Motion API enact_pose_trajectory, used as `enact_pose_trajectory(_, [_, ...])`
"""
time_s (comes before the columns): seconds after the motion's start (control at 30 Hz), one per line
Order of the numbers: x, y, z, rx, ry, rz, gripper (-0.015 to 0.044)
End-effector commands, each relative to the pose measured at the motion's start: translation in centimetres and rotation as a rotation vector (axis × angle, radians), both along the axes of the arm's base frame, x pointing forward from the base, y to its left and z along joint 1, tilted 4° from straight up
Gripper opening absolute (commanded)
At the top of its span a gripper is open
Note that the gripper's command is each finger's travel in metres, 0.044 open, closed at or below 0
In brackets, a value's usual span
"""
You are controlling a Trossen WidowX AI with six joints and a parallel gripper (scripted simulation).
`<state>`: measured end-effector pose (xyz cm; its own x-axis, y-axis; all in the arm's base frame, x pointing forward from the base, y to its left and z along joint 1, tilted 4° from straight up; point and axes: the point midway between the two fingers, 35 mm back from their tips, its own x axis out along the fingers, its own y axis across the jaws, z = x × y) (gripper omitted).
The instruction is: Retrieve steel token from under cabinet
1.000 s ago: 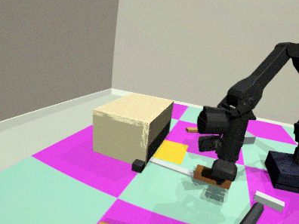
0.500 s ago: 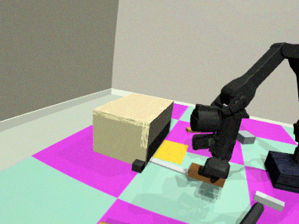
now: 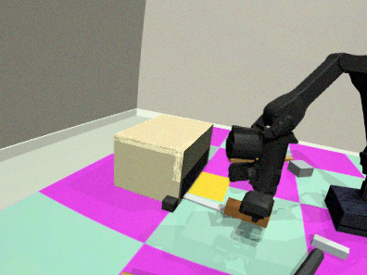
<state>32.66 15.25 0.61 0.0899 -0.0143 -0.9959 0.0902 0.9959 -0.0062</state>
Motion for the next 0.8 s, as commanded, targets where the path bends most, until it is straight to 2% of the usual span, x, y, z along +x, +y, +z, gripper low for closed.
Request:
enact_pose_trajectory(0.0, [0.7,-0.1,0.1,0.001,-0.002,0.003,0.0])
enact_pose_trajectory(0.77, [3.2,-0.4,0.4,0.001,-0.004,0.003,0.0])
